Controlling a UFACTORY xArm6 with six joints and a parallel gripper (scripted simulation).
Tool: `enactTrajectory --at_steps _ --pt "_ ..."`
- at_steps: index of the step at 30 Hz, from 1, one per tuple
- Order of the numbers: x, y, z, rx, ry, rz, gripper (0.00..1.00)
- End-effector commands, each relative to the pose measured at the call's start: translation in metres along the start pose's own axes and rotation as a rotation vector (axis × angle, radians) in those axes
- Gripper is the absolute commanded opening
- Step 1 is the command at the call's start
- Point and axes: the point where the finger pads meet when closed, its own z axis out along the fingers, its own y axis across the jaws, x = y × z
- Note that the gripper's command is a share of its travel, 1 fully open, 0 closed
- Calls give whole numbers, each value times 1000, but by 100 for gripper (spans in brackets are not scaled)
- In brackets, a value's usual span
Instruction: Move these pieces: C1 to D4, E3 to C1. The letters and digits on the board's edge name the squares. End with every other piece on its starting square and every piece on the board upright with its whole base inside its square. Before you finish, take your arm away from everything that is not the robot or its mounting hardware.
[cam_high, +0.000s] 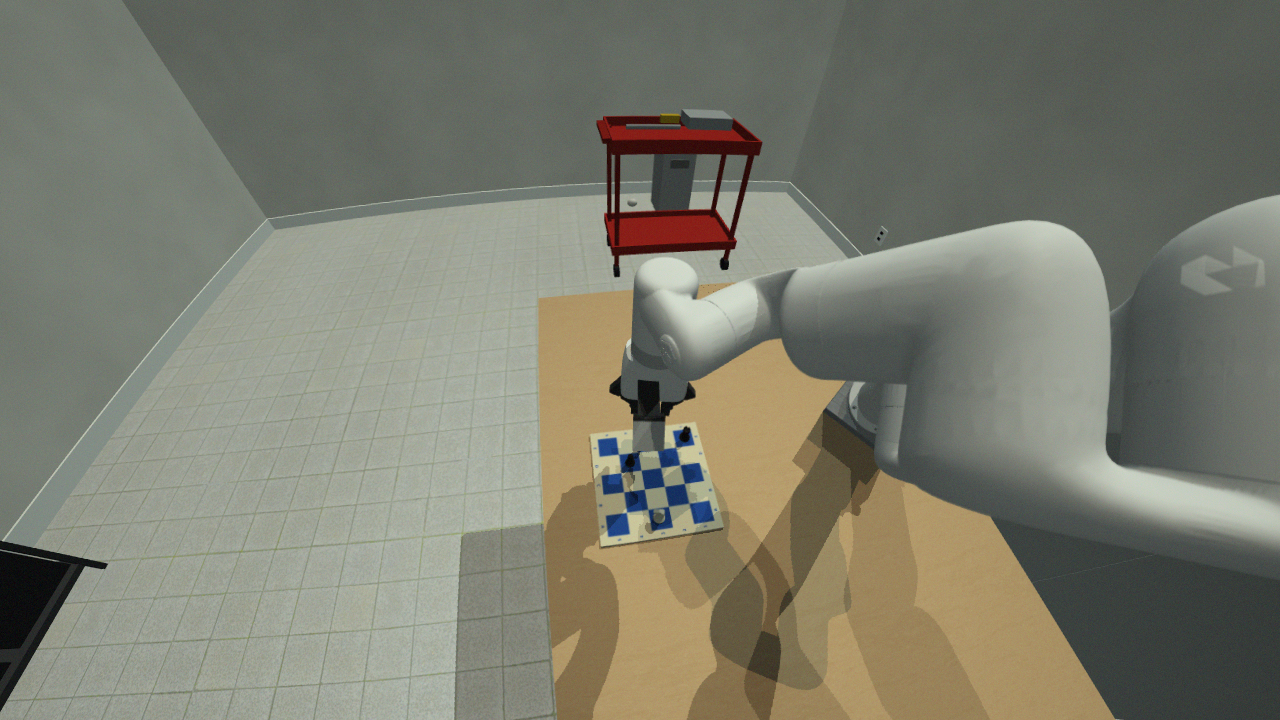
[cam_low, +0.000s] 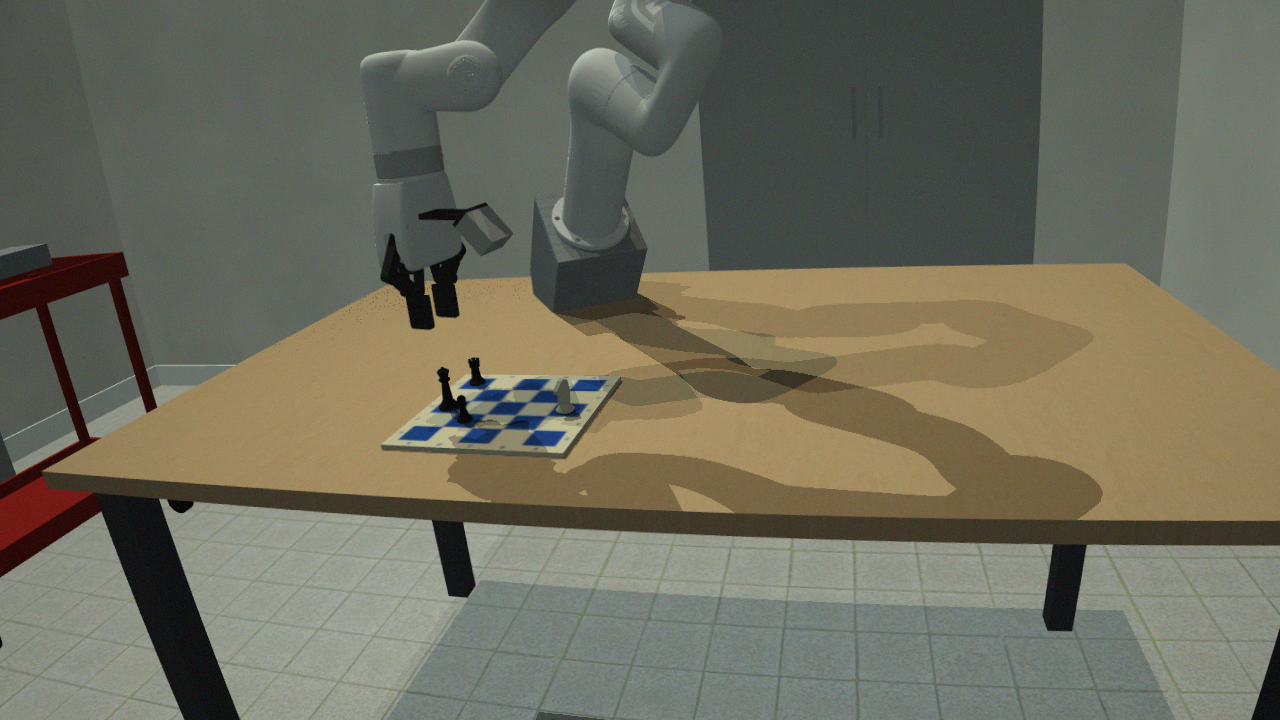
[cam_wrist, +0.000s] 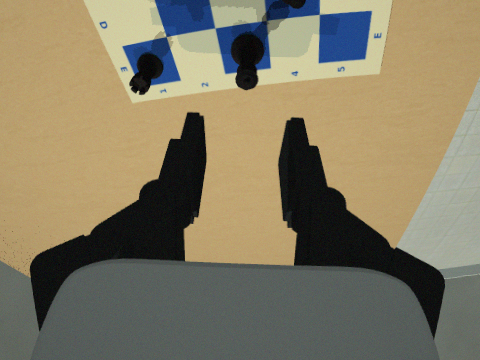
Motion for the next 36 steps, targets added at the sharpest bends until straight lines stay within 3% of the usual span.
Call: enactTrajectory --at_steps 1,36 --pt "0 1 2 -3 -1 -1 42" --pt "-2 1 44 -3 -1 -1 42"
